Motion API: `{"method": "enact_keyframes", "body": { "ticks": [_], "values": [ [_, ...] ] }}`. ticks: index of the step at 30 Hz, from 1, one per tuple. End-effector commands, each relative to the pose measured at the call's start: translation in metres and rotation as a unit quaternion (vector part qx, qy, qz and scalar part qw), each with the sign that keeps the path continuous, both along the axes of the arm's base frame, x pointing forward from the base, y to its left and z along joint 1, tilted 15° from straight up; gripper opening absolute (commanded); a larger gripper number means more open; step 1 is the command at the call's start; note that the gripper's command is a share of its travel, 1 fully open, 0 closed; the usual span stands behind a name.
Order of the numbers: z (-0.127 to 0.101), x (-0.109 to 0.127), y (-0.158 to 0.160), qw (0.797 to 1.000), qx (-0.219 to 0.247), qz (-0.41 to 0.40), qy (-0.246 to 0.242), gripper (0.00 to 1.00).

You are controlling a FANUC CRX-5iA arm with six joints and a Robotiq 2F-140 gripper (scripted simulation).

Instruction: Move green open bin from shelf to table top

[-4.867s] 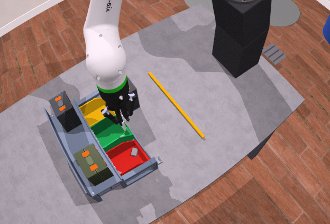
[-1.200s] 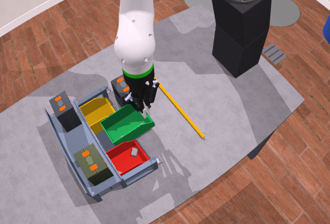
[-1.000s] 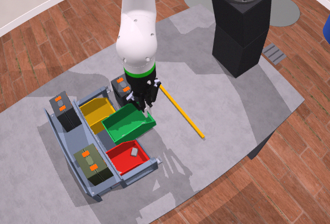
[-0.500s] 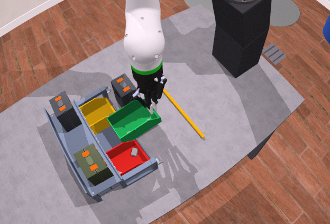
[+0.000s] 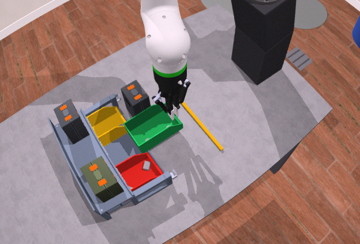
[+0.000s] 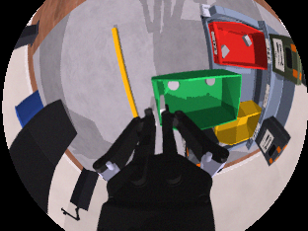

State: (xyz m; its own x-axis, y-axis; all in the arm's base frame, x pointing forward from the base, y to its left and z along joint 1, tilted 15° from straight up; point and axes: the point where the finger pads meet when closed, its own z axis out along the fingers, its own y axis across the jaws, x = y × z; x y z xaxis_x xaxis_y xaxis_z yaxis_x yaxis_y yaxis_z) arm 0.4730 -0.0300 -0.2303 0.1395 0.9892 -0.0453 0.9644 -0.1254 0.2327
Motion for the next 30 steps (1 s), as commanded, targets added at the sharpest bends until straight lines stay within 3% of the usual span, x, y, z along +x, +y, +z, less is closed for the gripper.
{"method": "enact_keyframes", "body": {
  "ticks": [1,2,6,18,19,30],
  "values": [
    [0.0,0.0,0.0,1.0,0.019,0.005,-0.015,0.0],
    [-0.002,-0.009,0.001,1.0,0.004,0.001,-0.003,0.0],
    [-0.012,-0.043,0.005,1.0,0.019,0.005,-0.015,0.0],
    [-0.012,-0.043,0.005,1.0,0.019,0.005,-0.015,0.0],
    [-0.011,-0.042,0.005,1.0,0.0,0.001,-0.007,0.0],
    [-0.01,-0.036,0.004,1.0,0.019,0.005,-0.015,0.0]
  ]
}}
